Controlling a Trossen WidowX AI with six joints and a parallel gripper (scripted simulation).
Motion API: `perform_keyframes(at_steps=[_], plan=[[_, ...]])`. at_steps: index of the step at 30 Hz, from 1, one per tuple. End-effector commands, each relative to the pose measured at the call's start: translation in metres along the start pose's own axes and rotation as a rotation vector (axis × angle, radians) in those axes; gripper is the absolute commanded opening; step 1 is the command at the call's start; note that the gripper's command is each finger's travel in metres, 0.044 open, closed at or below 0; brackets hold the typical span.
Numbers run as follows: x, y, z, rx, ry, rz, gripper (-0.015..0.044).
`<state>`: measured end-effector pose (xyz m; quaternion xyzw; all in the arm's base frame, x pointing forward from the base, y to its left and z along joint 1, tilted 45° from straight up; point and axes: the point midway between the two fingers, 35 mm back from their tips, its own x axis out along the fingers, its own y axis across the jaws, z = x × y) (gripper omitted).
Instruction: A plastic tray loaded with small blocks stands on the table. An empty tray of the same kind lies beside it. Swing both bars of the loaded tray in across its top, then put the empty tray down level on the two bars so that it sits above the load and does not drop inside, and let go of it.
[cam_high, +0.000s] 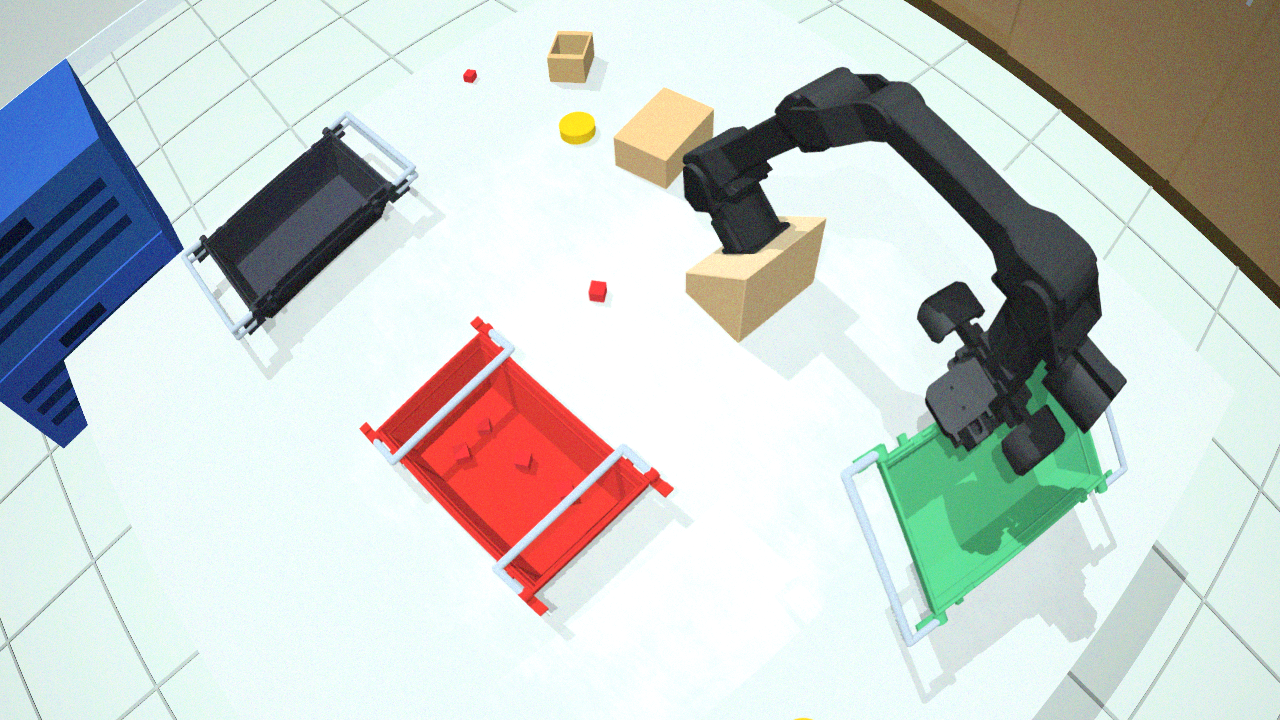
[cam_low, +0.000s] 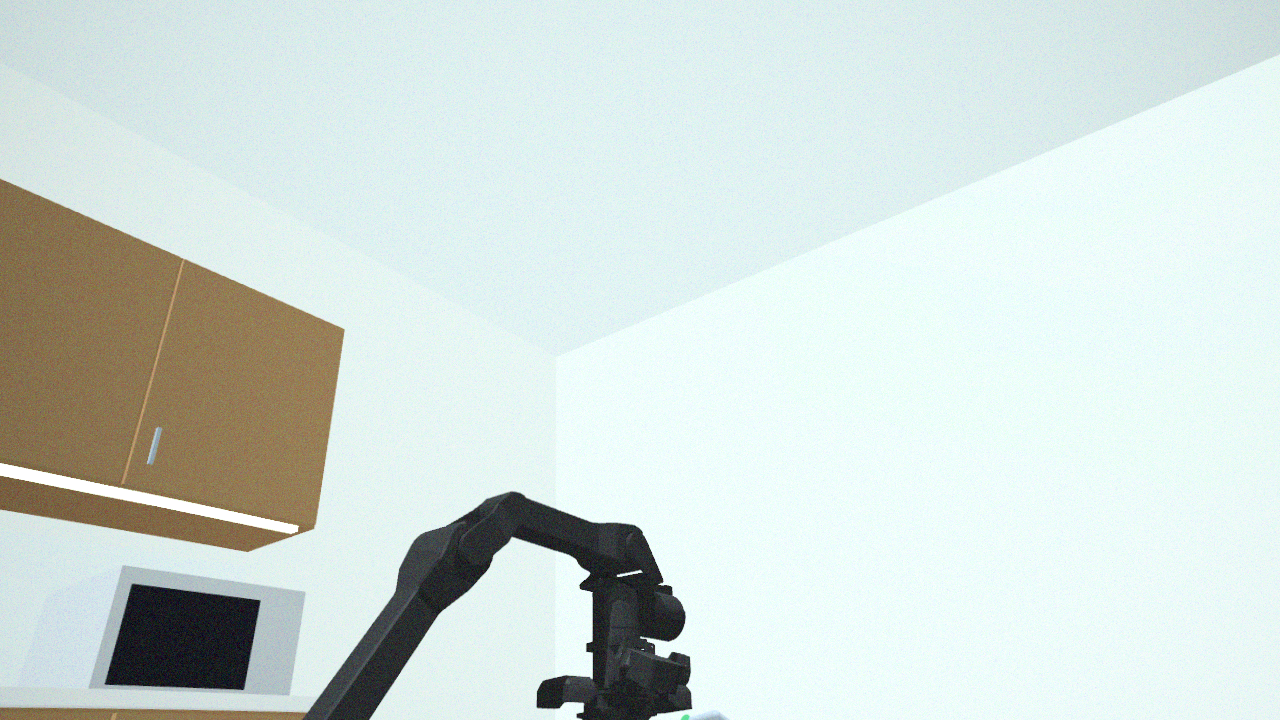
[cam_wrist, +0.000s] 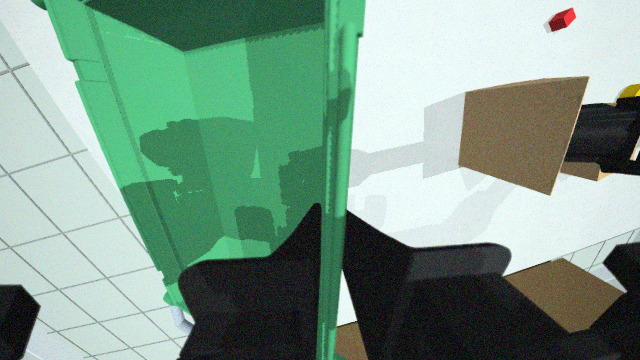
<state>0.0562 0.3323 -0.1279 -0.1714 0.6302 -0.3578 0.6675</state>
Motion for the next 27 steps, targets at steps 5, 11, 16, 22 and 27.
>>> perform_keyframes(at_steps=[5,11,16,22,27], plan=[[-0.010,-0.001,0.019,0.055,0.007,0.024,0.0000],[-0.021,-0.008,0.053,0.142,0.012,0.040,0.0000],[-0.028,-0.015,0.081,0.216,0.014,0.052,0.0000],[-0.034,-0.027,0.115,0.306,0.017,0.063,0.0000],[-0.037,-0.039,0.143,0.382,0.018,0.071,0.0000]])
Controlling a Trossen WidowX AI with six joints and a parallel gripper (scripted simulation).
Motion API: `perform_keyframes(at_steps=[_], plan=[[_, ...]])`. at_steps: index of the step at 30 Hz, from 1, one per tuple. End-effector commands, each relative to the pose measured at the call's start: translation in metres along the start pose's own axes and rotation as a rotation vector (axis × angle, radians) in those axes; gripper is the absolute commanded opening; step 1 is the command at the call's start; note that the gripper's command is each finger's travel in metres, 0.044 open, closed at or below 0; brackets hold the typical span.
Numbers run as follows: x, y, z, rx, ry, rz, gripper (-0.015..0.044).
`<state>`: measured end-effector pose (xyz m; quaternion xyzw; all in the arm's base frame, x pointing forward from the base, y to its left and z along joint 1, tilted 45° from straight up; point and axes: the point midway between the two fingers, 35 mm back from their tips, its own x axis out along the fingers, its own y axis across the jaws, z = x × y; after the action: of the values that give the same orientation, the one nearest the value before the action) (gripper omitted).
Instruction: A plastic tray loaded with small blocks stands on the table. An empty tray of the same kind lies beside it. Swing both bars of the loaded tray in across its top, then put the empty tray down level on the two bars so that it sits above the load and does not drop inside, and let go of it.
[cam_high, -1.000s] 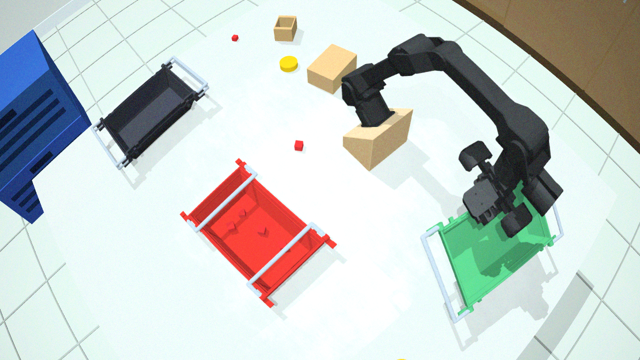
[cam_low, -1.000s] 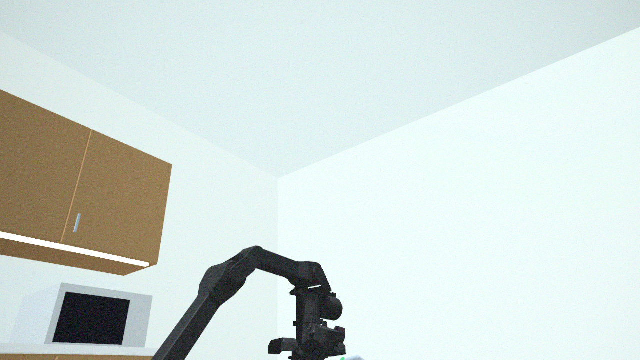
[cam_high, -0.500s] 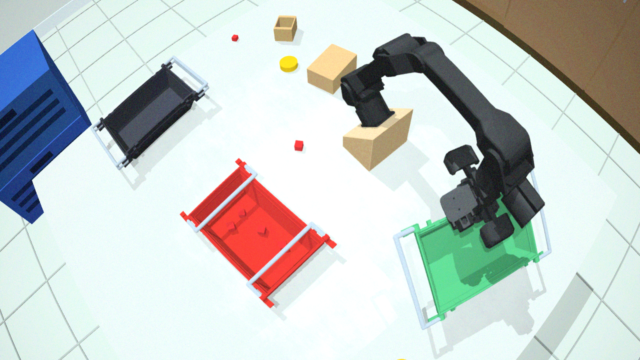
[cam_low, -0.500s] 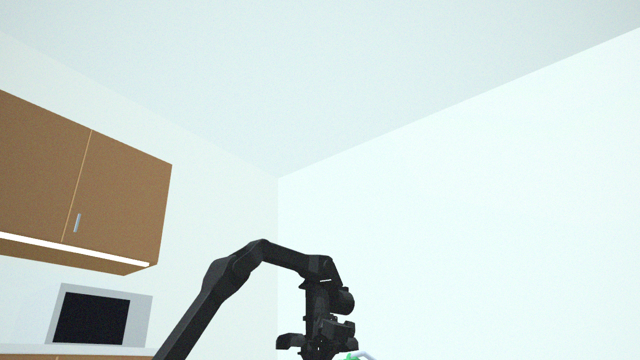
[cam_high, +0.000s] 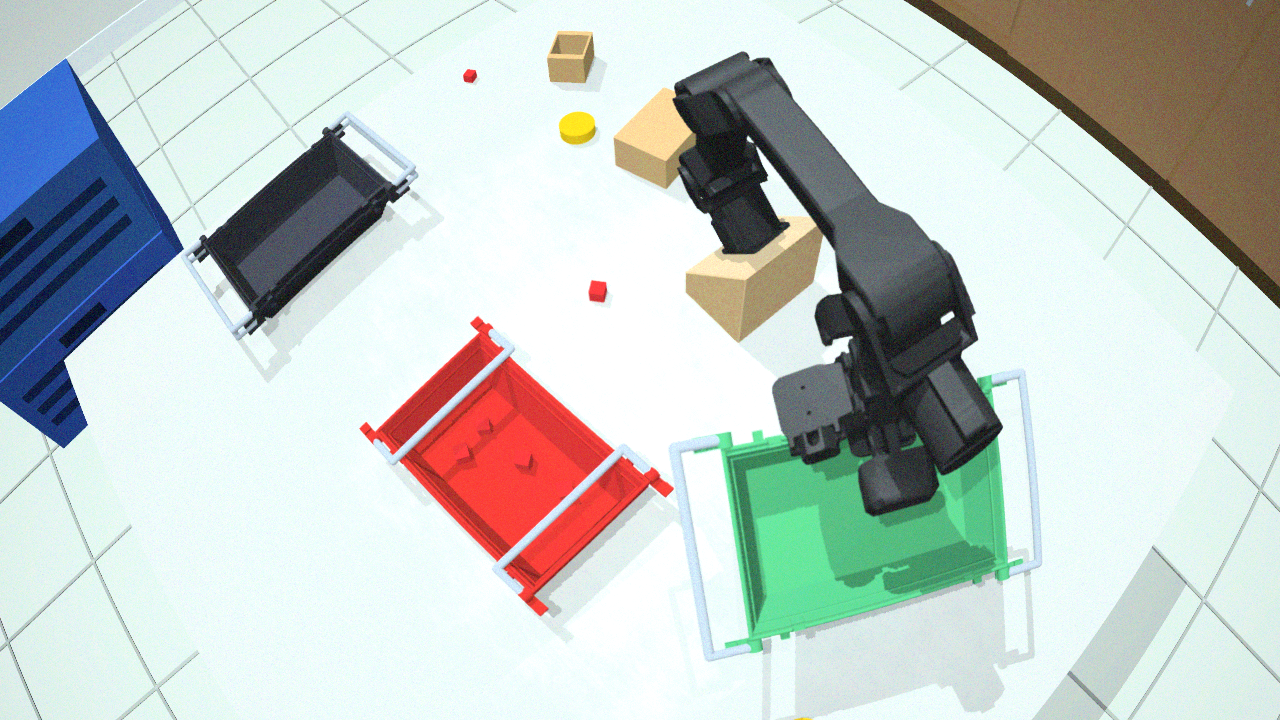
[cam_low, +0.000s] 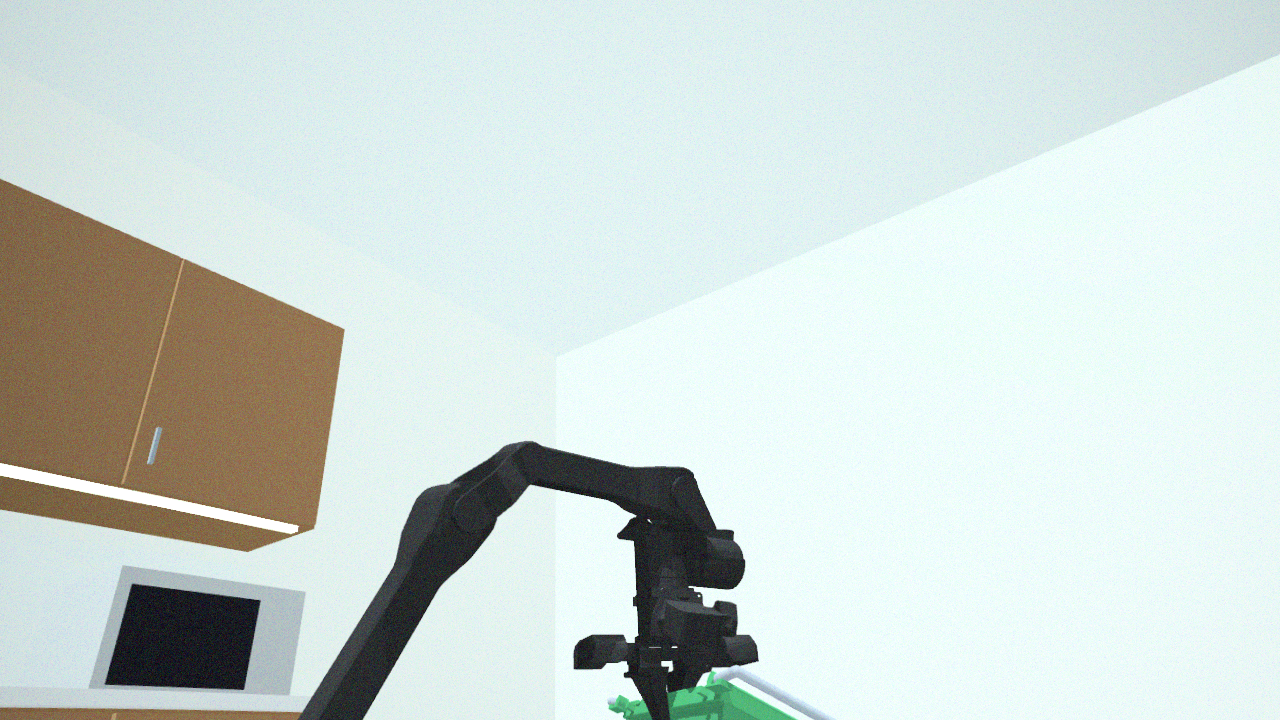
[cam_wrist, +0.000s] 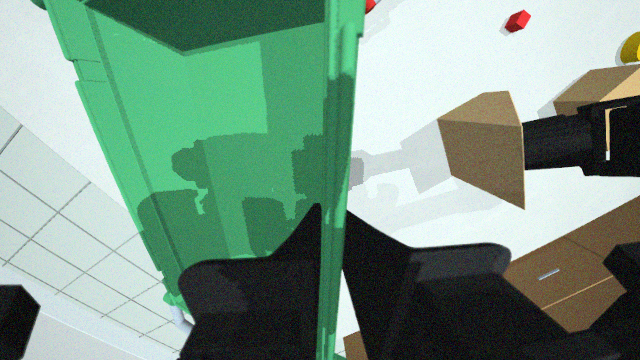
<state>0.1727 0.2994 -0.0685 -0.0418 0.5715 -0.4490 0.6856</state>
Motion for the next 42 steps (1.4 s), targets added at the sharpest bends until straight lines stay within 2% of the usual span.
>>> perform_keyframes(at_steps=[1,21,42], plan=[[-0.013,-0.001,0.022,0.059,0.000,0.038,0.0000],[-0.016,-0.030,0.140,0.372,-0.010,0.050,0.0000],[0.001,-0.093,0.249,0.710,-0.047,0.028,0.0000]])
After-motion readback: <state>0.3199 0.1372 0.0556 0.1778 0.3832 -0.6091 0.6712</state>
